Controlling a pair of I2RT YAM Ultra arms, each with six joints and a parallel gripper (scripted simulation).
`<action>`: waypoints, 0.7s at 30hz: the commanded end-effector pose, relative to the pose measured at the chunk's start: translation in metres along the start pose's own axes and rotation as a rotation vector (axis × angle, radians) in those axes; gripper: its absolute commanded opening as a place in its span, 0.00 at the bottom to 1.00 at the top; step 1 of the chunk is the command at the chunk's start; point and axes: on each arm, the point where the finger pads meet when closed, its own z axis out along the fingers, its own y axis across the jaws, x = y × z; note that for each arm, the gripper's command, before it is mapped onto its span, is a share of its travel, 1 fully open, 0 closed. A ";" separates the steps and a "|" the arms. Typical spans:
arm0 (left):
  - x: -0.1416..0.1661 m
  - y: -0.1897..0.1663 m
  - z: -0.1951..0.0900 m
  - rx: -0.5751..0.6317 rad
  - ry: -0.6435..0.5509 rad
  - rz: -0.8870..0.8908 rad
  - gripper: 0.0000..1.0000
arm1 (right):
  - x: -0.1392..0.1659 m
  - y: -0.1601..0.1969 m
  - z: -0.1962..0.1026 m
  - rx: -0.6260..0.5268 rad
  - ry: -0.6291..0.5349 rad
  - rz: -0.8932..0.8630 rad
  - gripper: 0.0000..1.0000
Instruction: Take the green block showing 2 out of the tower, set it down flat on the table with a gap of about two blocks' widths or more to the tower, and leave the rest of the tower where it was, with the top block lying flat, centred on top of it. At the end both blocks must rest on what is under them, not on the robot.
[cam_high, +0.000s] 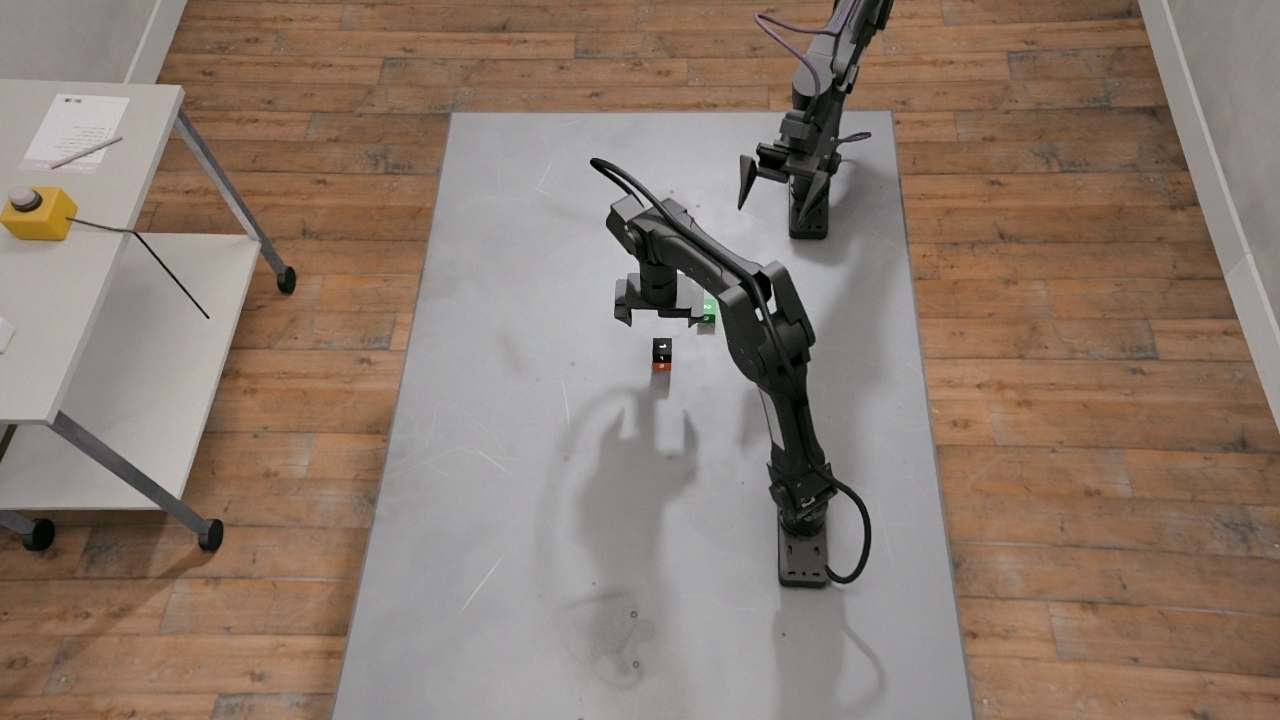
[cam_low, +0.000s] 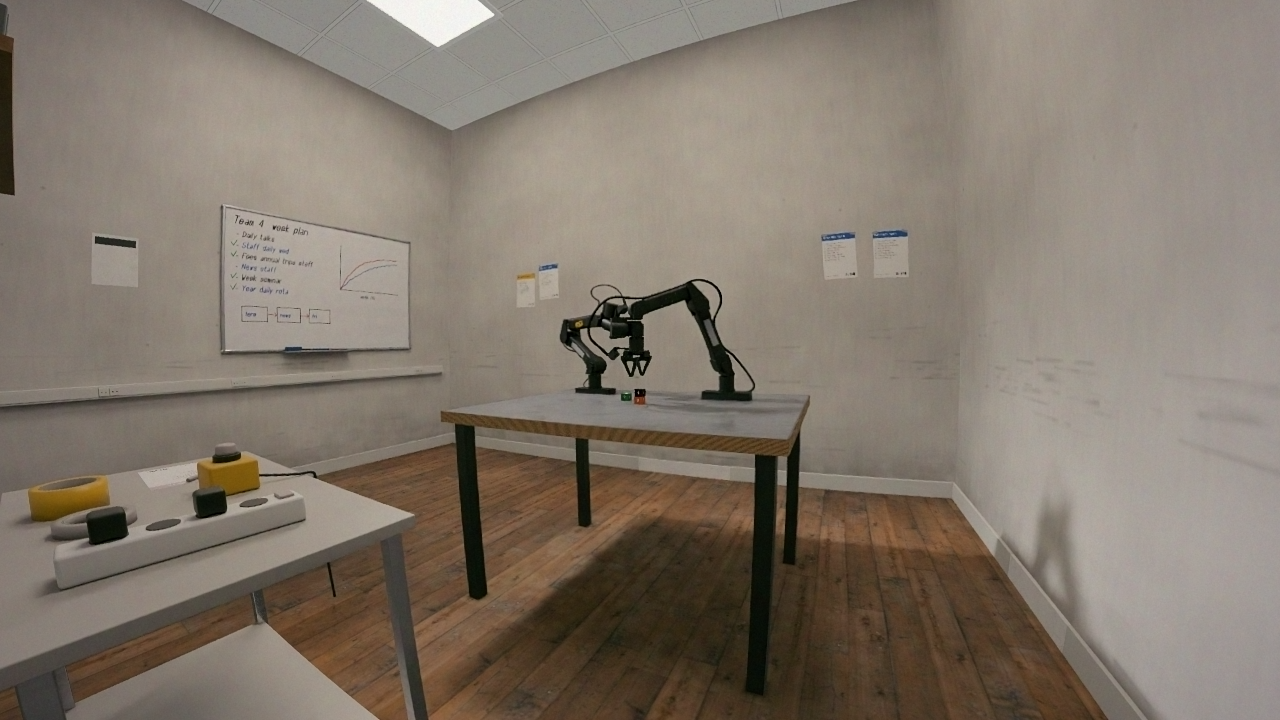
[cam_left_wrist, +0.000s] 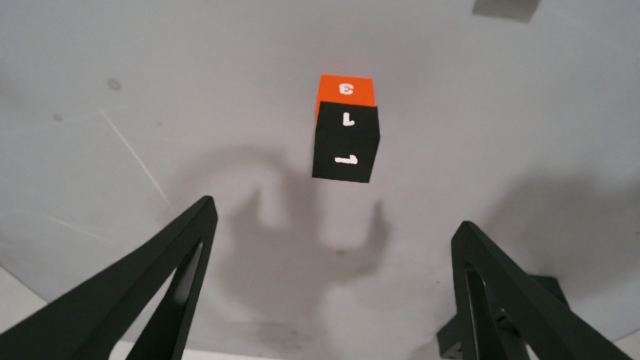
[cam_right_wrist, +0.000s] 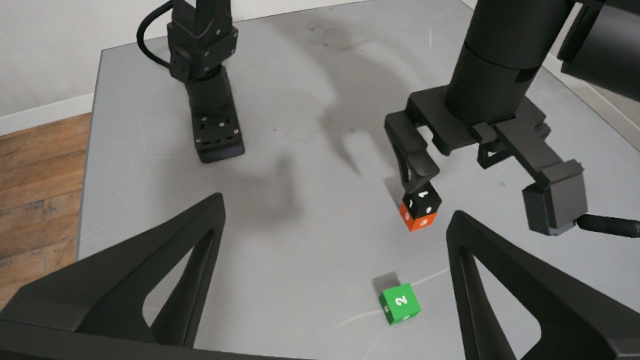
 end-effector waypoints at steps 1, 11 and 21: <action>0.006 0.001 0.002 0.018 0.025 -0.001 1.00 | -0.010 0.003 -0.005 -0.007 -0.046 0.007 1.00; 0.008 0.022 -0.017 -0.102 -0.087 -0.094 1.00 | -0.016 -0.009 0.014 0.038 0.003 0.024 1.00; 0.071 0.052 -0.089 -0.338 -0.352 -0.341 1.00 | 0.004 -0.044 0.083 0.140 0.221 0.058 1.00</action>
